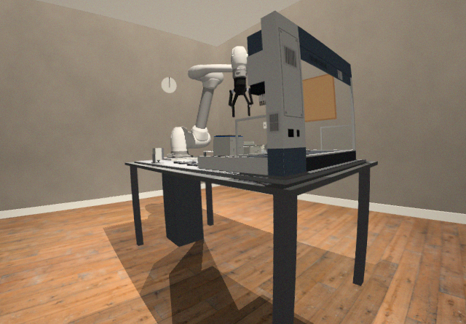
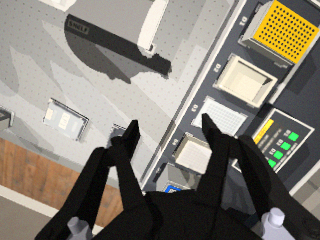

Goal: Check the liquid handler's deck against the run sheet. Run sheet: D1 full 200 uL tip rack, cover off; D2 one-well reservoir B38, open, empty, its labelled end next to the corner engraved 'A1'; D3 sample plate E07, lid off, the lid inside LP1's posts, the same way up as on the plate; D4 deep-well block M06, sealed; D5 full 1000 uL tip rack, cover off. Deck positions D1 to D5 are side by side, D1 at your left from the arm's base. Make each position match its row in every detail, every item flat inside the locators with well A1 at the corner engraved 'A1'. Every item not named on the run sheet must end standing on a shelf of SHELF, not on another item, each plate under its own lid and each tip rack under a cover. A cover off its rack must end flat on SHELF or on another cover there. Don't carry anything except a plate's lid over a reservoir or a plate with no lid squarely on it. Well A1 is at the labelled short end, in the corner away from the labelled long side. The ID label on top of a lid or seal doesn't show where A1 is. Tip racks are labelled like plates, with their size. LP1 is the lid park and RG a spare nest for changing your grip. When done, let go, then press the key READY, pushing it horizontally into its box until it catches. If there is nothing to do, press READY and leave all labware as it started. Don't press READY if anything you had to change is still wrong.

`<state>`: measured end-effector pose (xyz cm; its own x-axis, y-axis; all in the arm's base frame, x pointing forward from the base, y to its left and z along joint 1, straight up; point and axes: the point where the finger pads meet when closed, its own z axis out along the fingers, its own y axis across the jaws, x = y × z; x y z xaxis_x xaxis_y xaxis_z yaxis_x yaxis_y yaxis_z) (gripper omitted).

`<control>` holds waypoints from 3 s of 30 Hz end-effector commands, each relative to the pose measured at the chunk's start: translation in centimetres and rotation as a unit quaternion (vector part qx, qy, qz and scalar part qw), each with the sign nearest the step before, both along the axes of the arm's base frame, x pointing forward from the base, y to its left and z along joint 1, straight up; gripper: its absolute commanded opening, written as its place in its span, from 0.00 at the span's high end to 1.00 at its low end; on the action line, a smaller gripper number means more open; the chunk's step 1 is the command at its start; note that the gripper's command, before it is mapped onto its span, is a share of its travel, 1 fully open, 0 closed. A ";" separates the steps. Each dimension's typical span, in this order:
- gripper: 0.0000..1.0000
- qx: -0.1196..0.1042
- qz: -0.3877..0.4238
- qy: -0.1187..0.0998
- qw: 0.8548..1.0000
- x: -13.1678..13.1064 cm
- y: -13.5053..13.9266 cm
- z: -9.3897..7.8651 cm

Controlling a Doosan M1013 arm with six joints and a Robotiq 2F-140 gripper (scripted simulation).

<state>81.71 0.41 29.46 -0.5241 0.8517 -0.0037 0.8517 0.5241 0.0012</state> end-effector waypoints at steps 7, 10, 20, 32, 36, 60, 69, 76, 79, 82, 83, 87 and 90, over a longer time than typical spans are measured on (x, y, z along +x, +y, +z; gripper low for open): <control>0.34 0.000 0.073 -0.001 0.997 0.0 0.0 0.1; 0.34 0.000 0.103 -0.001 0.995 0.0 0.0 0.1; 0.34 0.000 0.182 0.000 0.983 0.0 1.5 0.1; 0.34 0.000 0.211 0.000 0.977 0.1 7.5 0.1; 0.34 0.000 0.211 0.000 0.977 0.1 8.3 0.1; 0.34 0.000 0.288 0.000 0.958 0.2 18.0 0.1; 0.34 0.000 0.304 0.000 0.953 0.3 21.5 0.1; 0.34 0.000 0.304 0.000 0.953 0.3 24.8 0.1; 0.34 0.000 0.323 0.000 0.946 1.3 24.8 0.1; 0.34 -0.001 0.352 0.000 0.936 2.8 24.8 0.1; 0.34 -0.001 0.361 0.000 0.933 3.3 24.8 0.1; 0.34 -0.001 0.379 0.000 0.925 4.3 24.8 0.1; 0.34 -0.001 0.407 0.000 0.913 5.8 24.7 0.1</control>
<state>86.58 25.14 29.42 -0.9764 0.2158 -0.0050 0.2158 0.9764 -0.0011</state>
